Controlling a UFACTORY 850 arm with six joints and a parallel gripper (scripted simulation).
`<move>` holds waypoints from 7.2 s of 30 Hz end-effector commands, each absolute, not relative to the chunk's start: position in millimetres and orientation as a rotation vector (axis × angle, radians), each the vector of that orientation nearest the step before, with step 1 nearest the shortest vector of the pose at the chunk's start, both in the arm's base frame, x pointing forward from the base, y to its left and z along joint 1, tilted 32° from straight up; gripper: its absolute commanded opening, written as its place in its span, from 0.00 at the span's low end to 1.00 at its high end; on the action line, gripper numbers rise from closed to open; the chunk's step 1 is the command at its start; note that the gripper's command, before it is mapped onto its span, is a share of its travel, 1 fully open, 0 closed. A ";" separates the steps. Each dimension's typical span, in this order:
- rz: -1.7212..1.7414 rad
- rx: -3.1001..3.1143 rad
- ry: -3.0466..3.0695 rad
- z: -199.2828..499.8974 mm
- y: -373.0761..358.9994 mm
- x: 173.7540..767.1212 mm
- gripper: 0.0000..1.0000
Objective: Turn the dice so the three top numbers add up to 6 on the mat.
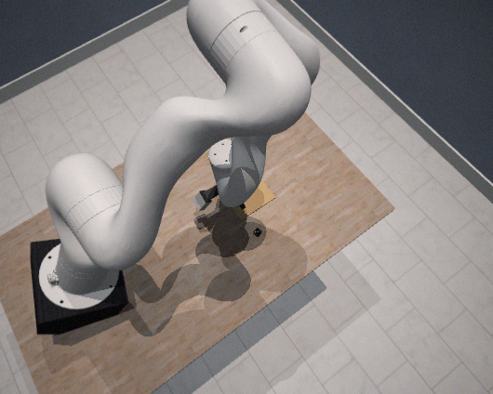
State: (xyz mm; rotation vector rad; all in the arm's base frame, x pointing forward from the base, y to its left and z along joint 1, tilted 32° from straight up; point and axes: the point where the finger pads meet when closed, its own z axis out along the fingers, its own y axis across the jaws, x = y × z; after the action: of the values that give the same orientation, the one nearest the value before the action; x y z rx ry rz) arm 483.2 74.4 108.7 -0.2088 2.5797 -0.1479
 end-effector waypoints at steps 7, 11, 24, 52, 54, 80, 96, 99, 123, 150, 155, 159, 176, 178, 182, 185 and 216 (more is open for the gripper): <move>-0.148 -0.209 2.579 109.0 74.5 483.4 0.36; -0.148 -0.209 2.579 109.0 74.5 483.4 0.36; -0.148 -0.209 2.579 145.7 77.3 460.5 0.36; -0.148 -0.209 2.579 185.2 80.2 435.8 1.00; -0.148 -0.209 2.579 185.2 80.2 435.8 1.00; -0.010 0.272 2.552 188.6 177.8 481.0 1.00; 0.077 0.565 2.520 183.4 248.1 488.6 0.36; 0.077 0.565 2.520 183.4 248.1 488.6 0.36; 0.077 0.565 2.520 183.4 248.1 488.6 0.36; 0.076 0.565 2.520 171.5 247.4 496.3 0.36; 0.076 0.565 2.520 165.4 247.0 500.3 0.36; 0.076 0.565 2.520 160.1 246.7 503.8 0.36; 0.076 0.565 2.520 143.6 245.6 514.5 0.36; 0.076 0.565 2.520 142.4 245.6 515.3 0.36; 0.076 0.565 2.520 141.5 245.5 515.9 0.36; 0.076 0.565 2.520 140.7 245.5 516.4 0.36; 0.076 0.565 2.520 140.3 245.4 516.7 0.36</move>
State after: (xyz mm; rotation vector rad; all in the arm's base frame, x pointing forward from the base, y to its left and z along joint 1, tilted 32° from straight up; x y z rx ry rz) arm 516.4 245.1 139.7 0.5653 2.5203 0.0746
